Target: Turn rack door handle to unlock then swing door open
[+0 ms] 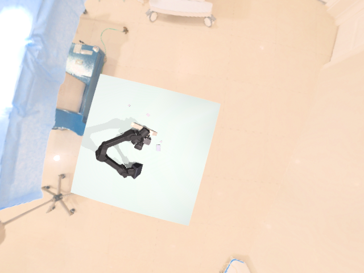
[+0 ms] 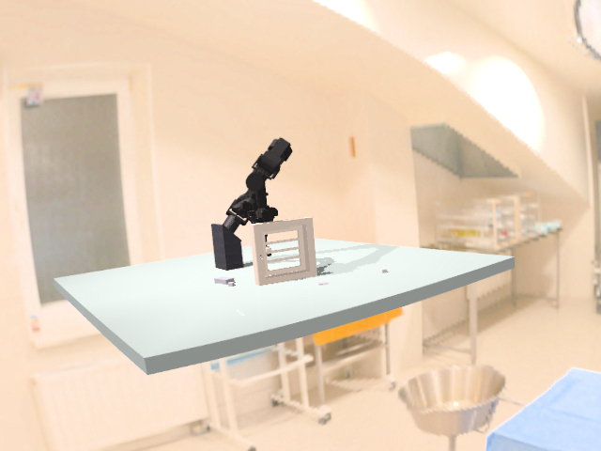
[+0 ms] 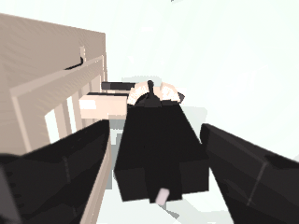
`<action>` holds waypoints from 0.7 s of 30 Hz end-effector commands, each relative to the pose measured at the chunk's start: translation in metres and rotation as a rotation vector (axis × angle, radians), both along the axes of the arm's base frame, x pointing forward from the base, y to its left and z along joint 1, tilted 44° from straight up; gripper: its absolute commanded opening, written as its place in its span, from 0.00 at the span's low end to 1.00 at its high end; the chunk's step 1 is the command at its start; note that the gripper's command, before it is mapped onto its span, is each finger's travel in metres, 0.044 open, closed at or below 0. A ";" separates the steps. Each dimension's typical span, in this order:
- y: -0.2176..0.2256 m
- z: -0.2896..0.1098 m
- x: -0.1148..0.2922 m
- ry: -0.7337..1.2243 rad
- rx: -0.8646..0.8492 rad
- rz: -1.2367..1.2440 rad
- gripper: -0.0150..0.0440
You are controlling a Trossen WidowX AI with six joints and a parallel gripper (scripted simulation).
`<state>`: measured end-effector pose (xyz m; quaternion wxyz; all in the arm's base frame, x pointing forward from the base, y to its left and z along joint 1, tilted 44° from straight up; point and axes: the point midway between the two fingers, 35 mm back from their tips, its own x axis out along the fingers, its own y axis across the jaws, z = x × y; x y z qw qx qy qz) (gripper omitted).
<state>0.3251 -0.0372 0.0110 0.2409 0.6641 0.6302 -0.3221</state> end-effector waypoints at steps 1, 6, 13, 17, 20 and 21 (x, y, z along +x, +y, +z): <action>0.001 0.000 0.000 -0.128 0.004 0.138 0.76; 0.001 0.000 0.000 -0.298 0.005 0.319 0.76; 0.001 0.000 0.000 -0.535 0.005 0.572 0.76; 0.001 0.000 0.000 -0.670 0.006 0.717 0.76; 0.001 0.000 0.000 -0.772 0.006 0.825 0.76; 0.001 0.000 0.000 -0.805 0.006 0.862 0.76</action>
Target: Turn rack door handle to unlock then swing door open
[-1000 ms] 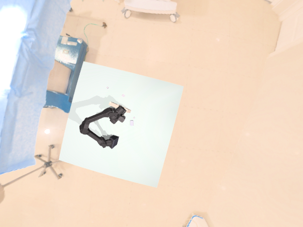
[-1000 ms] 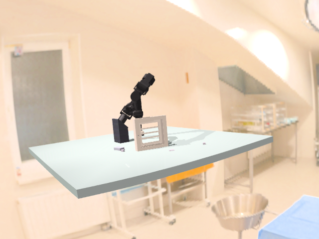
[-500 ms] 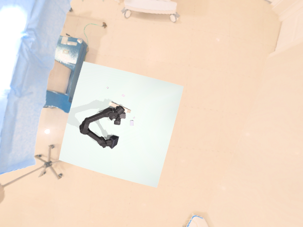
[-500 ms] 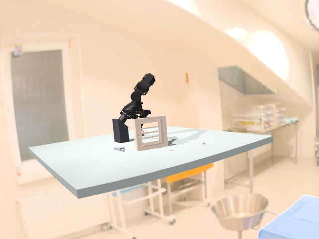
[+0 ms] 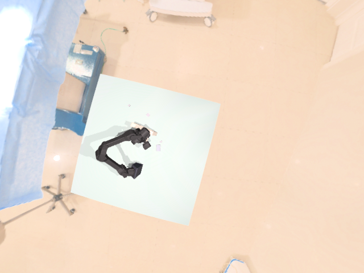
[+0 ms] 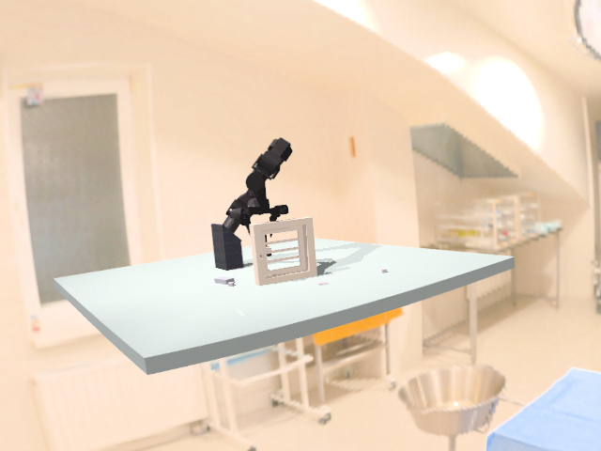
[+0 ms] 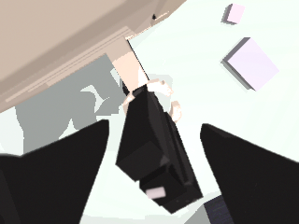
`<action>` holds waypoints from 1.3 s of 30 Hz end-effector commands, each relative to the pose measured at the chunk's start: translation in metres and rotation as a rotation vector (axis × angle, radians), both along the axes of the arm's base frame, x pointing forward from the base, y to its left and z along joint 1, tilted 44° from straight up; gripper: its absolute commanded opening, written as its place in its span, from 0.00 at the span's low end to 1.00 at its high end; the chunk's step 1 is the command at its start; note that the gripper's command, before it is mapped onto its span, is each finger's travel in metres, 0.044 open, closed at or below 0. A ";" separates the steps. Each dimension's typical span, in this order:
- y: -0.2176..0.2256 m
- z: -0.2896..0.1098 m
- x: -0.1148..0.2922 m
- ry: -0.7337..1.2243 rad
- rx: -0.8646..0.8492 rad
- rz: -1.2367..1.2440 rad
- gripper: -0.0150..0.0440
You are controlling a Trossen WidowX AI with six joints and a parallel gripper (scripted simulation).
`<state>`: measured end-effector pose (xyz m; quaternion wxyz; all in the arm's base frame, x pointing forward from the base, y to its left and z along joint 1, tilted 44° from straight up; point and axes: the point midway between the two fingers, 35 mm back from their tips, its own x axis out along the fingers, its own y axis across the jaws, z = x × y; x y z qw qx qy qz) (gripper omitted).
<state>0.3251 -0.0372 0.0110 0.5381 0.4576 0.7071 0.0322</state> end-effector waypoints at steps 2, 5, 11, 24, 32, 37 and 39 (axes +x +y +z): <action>0.001 0.000 0.000 -0.165 0.004 0.177 0.76; 0.001 0.000 0.000 -0.267 0.005 0.286 0.76; 0.001 0.000 0.000 -0.470 0.005 0.503 0.76; 0.001 0.000 0.000 -0.910 0.006 0.973 0.76; 0.001 0.000 0.000 -1.181 0.007 1.263 0.76; 0.001 0.000 0.000 -1.350 0.007 1.443 0.76; 0.001 0.000 0.000 -1.418 0.007 1.516 0.76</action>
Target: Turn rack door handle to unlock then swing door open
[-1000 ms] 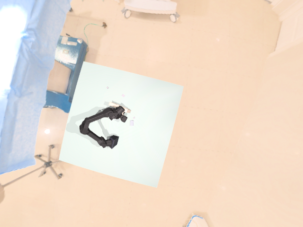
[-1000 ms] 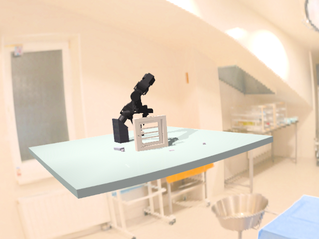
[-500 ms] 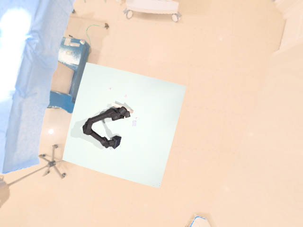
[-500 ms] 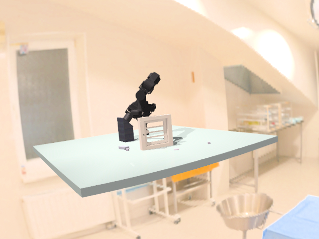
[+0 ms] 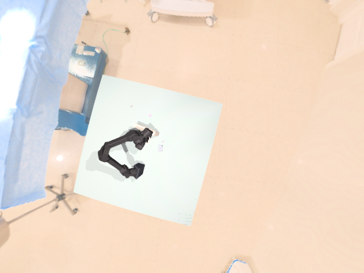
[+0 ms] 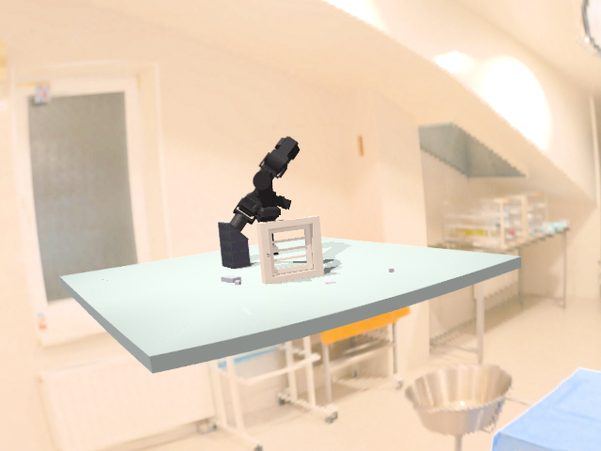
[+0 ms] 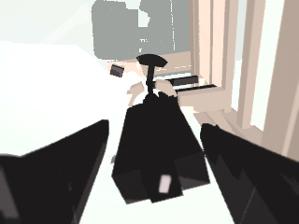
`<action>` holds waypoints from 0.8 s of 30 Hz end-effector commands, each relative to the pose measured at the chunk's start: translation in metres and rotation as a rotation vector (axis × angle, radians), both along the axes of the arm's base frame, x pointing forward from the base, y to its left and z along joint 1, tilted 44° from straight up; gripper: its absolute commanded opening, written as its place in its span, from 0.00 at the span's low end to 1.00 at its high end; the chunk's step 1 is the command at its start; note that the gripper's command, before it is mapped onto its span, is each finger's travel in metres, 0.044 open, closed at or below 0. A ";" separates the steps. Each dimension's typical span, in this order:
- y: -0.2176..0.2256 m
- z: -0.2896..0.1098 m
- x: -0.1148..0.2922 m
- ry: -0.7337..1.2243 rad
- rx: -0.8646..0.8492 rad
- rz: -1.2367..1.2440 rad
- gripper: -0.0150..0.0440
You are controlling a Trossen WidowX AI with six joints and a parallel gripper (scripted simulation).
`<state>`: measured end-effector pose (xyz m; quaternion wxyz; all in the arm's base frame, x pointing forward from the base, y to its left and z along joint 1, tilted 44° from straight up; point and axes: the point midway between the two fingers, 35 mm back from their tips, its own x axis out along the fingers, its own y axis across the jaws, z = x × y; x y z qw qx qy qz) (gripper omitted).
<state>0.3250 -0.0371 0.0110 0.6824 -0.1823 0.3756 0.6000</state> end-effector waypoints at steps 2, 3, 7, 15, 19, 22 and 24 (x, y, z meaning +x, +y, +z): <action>0.001 0.000 0.000 -0.166 0.004 0.178 0.76; 0.001 0.000 0.000 -0.200 0.004 0.214 0.76; 0.001 0.000 0.000 -0.250 0.004 0.268 0.76; 0.001 0.000 0.000 -0.250 0.004 0.268 0.58; 0.001 0.000 0.000 -0.250 0.004 0.268 0.43; 0.001 0.000 0.000 -0.250 0.004 0.268 0.40; 0.001 0.000 0.000 -0.250 0.004 0.268 0.38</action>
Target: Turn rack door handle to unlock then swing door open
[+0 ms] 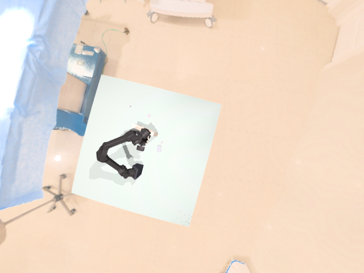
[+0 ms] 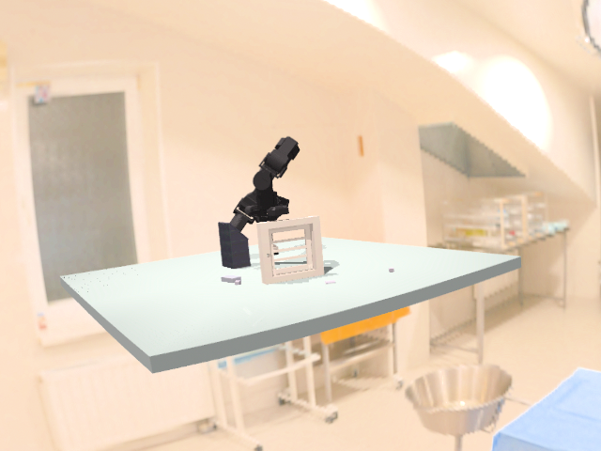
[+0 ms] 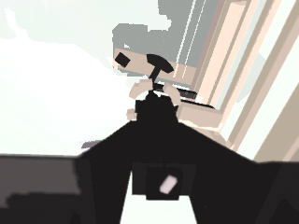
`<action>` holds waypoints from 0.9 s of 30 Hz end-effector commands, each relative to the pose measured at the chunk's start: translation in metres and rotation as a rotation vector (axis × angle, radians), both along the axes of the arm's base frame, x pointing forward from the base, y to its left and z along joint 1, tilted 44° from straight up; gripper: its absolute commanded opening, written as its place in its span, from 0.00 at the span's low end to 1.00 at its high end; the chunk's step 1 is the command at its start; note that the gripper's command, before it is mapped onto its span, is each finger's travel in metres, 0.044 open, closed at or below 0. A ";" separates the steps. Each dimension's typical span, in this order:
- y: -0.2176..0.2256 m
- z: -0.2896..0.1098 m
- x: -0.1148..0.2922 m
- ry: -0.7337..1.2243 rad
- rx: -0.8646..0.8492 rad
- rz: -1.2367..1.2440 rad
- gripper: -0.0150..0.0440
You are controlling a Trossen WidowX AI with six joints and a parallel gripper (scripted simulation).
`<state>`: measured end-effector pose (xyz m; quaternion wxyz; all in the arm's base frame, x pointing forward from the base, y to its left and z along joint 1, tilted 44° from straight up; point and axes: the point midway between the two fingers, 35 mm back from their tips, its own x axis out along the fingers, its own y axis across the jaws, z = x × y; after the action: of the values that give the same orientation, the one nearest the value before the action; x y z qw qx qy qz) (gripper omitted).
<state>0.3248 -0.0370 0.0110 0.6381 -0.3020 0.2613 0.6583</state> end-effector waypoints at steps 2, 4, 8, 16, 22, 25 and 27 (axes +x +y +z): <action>0.001 0.000 0.000 -0.003 0.003 0.002 0.36; 0.001 0.000 0.000 -0.003 0.003 0.002 0.33; 0.001 0.000 0.000 -0.003 0.003 0.002 0.30; 0.002 0.001 -0.003 0.062 0.003 -0.066 0.30; 0.004 0.003 -0.007 0.150 0.003 -0.160 0.30; 0.005 0.004 -0.009 0.193 0.003 -0.206 0.30; 0.006 0.005 -0.010 0.222 0.003 -0.237 0.30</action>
<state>0.3175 -0.0335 0.0146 0.6702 -0.2214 0.3417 0.6206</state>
